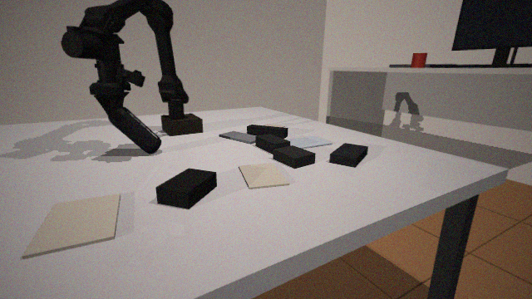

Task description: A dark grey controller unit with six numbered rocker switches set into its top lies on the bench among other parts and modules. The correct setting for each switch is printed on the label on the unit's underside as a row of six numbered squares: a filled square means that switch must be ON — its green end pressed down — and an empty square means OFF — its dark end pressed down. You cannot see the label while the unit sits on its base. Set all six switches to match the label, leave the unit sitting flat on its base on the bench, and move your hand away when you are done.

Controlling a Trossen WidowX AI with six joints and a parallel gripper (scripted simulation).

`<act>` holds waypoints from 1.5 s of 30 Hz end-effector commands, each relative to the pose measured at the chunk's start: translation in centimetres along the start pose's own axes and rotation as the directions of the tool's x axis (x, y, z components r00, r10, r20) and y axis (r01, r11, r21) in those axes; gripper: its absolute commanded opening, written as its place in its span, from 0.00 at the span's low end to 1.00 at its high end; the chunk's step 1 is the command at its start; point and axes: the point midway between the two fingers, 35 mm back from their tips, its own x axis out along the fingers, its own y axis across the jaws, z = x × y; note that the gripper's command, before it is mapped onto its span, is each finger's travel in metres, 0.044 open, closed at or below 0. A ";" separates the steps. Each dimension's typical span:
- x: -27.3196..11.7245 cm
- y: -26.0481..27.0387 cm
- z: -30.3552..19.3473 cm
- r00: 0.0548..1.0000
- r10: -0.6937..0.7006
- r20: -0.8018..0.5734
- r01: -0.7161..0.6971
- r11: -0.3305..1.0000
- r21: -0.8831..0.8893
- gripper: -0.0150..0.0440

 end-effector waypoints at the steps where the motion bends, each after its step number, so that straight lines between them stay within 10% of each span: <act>1: 0.7 0.0 0.1 1.000 0.016 0.013 -0.016 1.000 -0.010 0.83; 45: 3.2 0.0 -2.3 1.000 0.017 0.011 -0.016 1.000 -0.010 0.83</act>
